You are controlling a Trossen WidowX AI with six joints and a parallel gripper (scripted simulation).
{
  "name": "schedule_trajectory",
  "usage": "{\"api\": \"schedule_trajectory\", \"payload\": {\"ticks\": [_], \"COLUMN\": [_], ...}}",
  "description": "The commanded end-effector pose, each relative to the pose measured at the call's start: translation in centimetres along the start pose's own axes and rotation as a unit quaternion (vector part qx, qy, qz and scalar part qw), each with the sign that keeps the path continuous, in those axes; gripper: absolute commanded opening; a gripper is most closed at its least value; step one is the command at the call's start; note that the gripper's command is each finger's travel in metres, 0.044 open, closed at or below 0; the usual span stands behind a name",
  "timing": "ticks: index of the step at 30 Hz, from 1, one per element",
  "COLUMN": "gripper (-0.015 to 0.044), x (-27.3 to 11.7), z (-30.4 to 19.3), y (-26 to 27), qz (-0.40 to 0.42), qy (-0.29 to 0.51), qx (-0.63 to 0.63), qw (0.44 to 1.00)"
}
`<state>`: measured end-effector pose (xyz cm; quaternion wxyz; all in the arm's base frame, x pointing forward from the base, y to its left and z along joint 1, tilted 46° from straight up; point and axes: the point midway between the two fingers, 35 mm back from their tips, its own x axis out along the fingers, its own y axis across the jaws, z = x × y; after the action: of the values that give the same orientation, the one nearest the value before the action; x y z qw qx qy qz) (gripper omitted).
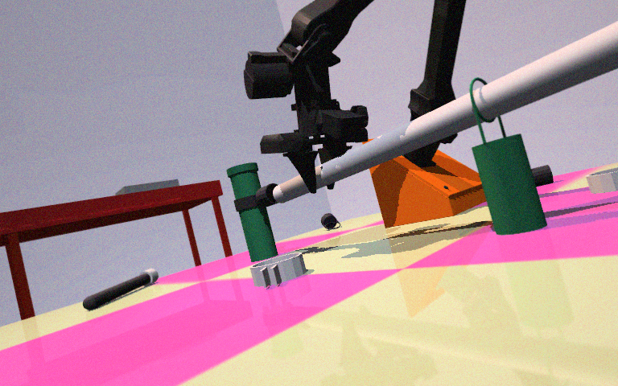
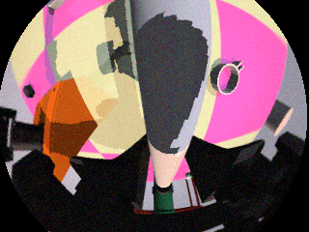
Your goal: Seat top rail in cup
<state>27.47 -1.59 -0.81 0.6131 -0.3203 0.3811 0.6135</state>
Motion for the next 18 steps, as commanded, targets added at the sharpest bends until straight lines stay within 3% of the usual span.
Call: {"api": "schedule_trajectory", "payload": {"ticks": [1,18], "gripper": [0.0,0.0], "x": [0.04,-0.48], "z": [0.0,-0.75], "y": [-0.02,-0.21], "qz": [-0.001,-0.001], "qy": [-0.001,0.0], "qx": [0.0,0.0], "qw": [1.0,1.0]}}
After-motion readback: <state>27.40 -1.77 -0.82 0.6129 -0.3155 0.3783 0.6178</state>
